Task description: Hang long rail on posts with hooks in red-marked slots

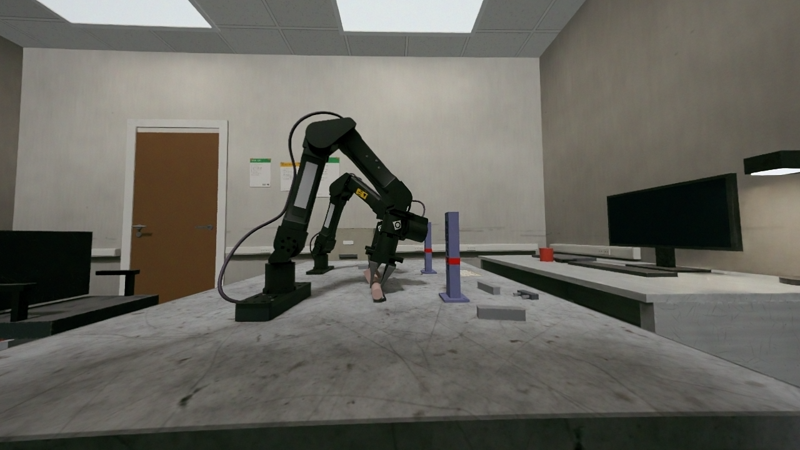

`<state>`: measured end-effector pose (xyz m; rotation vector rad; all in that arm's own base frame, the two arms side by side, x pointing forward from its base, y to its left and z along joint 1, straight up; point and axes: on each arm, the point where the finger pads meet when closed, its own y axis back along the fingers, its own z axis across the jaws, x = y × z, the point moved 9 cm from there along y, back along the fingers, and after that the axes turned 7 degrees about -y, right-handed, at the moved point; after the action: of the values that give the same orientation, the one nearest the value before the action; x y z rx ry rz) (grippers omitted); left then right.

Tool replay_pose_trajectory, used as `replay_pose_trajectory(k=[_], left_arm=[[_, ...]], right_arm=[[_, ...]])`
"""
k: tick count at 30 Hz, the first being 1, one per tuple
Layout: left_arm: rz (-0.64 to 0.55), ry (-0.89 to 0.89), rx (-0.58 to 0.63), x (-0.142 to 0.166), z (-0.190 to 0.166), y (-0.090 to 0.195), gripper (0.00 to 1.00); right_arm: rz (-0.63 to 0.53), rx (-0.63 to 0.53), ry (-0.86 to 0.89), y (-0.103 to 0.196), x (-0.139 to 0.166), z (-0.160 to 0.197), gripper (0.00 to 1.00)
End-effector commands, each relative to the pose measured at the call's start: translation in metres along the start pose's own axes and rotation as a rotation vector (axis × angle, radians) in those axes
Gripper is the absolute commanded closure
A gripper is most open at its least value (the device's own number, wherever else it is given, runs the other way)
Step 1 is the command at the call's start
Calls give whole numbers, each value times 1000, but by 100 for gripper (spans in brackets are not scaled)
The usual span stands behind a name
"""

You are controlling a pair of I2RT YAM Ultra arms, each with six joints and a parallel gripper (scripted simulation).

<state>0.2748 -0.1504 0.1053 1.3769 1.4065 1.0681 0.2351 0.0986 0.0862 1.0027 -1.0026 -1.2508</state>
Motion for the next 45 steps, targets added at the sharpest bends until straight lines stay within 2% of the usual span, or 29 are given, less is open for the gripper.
replay_pose_trajectory(k=[1,10,17,23,25,36,40,45], left_arm=[[-17,-7,-3,0,-2,6,81],[-15,-11,-14,0,-4,11,81],[-3,-22,-114,-1,-13,21,81],[22,-38,-297,-3,-29,30,81],[22,-38,-297,-3,-29,30,81],[61,-67,-655,-5,-51,35,81],[69,-73,-748,-5,-55,36,81],[71,-76,-784,-5,-55,36,81]], right_arm=[[-14,9,-2,2,0,-2,81],[-16,20,-6,7,0,1,81],[-29,119,-22,16,2,15,81],[-48,299,-45,22,4,37,81],[-48,299,-45,22,4,37,81],[-79,653,-86,25,5,70,81],[-85,743,-95,24,5,76,81],[-86,778,-99,25,5,77,81]])
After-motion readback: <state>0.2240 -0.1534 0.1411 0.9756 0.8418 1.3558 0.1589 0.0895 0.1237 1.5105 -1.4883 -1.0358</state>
